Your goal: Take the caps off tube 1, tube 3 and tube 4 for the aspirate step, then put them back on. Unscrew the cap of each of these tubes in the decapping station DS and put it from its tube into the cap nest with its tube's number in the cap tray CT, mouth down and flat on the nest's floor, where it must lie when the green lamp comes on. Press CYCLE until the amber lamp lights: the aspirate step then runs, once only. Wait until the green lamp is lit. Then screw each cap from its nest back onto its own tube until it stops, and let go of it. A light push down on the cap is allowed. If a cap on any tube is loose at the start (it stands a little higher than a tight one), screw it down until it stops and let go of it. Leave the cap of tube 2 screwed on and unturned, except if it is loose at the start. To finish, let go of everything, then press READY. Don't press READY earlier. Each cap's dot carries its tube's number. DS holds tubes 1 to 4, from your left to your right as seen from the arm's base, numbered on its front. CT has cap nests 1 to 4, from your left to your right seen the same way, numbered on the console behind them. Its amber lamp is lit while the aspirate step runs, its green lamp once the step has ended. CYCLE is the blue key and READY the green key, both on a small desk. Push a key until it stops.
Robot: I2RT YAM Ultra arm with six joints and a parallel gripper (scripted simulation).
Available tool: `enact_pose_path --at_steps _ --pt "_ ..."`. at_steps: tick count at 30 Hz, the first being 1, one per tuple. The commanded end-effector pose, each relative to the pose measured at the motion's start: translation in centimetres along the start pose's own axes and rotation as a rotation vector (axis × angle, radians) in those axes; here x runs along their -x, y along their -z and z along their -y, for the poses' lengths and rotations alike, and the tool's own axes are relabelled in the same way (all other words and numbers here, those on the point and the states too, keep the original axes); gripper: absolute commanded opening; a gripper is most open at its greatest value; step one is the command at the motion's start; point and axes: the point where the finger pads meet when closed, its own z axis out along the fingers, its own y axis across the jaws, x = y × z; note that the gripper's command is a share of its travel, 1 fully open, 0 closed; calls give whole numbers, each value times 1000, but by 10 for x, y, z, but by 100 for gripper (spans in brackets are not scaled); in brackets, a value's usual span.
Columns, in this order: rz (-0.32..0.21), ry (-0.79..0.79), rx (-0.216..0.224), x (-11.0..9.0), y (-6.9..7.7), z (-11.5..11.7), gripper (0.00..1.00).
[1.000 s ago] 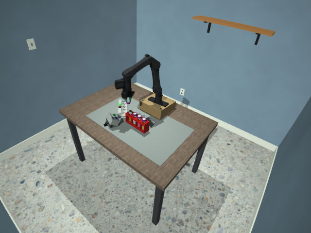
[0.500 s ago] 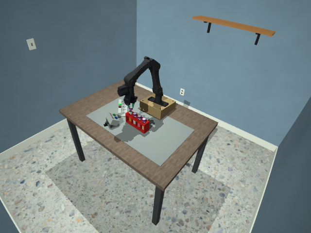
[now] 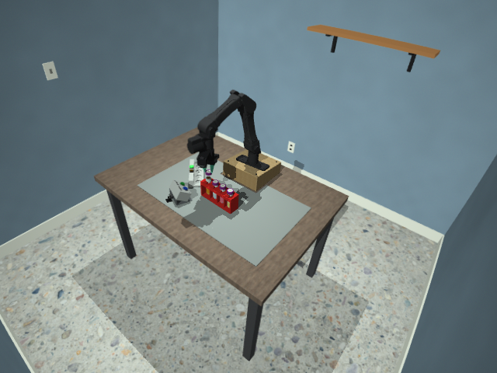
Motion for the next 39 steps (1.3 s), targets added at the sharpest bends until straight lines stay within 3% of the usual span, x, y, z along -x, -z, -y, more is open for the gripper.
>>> enact_pose_path --at_steps 1,7,15,39 --pt "17 -4 -12 4 6 3 0" --pt "17 -4 -12 4 3 3 0" --pt "17 -4 -12 5 -19 3 0" --pt "17 -4 -12 5 -19 3 0"
